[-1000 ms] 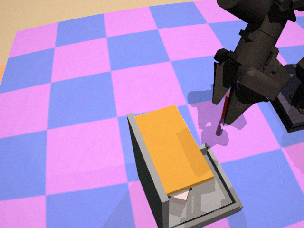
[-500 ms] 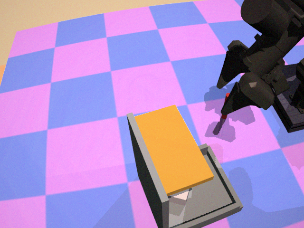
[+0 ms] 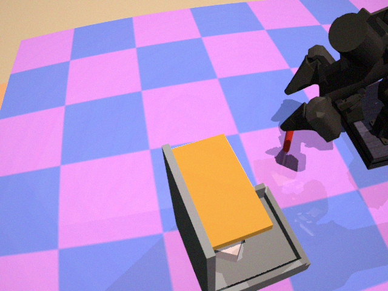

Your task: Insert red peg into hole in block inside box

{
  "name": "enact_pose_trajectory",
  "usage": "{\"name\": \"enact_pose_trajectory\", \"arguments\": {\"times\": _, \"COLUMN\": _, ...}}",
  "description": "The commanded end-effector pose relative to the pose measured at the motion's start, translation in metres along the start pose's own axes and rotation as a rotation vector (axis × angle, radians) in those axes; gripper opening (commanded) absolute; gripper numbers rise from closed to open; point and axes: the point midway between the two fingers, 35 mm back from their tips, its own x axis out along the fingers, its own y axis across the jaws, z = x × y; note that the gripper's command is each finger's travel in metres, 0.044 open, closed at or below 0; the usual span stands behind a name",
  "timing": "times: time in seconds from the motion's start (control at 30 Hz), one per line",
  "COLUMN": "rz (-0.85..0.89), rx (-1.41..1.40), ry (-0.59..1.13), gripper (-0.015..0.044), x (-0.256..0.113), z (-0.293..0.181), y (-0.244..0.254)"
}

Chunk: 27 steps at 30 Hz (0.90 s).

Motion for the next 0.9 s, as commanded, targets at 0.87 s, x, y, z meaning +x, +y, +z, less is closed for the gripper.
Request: {"name": "enact_pose_trajectory", "arguments": {"times": 0.87, "rz": 0.027, "rx": 0.003, "ry": 0.019, "gripper": 0.0220, "x": 0.016, "z": 0.004, "y": 0.013}}
